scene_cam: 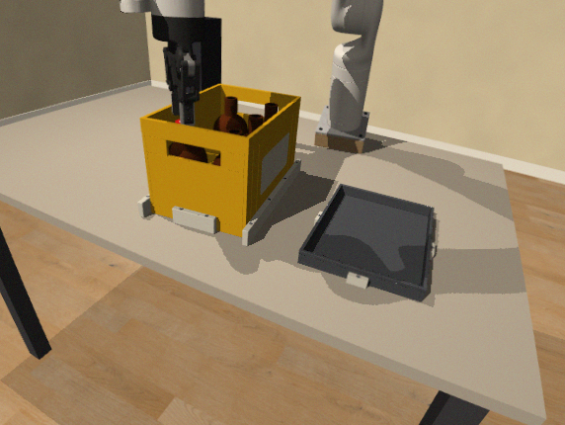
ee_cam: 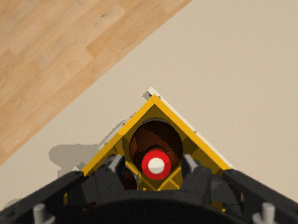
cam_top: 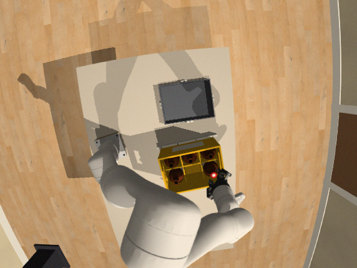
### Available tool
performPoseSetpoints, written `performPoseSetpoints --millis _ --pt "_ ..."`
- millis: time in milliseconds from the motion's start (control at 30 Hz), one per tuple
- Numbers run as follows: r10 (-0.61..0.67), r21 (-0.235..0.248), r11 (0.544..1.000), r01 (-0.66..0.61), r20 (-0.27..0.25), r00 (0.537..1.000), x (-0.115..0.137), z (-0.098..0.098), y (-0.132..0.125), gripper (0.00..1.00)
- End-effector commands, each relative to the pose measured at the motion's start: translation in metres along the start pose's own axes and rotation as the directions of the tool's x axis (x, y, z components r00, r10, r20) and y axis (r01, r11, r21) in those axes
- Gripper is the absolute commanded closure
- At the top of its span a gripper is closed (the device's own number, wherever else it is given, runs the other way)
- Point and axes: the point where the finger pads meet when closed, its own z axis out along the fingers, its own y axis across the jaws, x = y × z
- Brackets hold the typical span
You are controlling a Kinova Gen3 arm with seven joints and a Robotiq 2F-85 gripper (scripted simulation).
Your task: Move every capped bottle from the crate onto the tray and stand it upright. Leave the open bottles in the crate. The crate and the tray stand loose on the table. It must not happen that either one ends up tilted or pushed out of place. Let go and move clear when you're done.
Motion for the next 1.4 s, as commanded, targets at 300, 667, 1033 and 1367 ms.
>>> performPoseSetpoints --millis 300,667,1033,1367 --pt "0.001 -0.002 1.000 -0.001 0.002 1.000 0.000 0.011 0.001 0.40" --pt "0.000 -0.001 1.000 0.000 0.001 1.000 0.000 0.020 0.001 0.40" --pt "0.002 -0.004 1.000 -0.002 0.003 1.000 -0.001 0.022 0.003 0.40" --pt "0.002 -0.004 1.000 -0.002 0.003 1.000 -0.001 0.022 0.003 1.00"
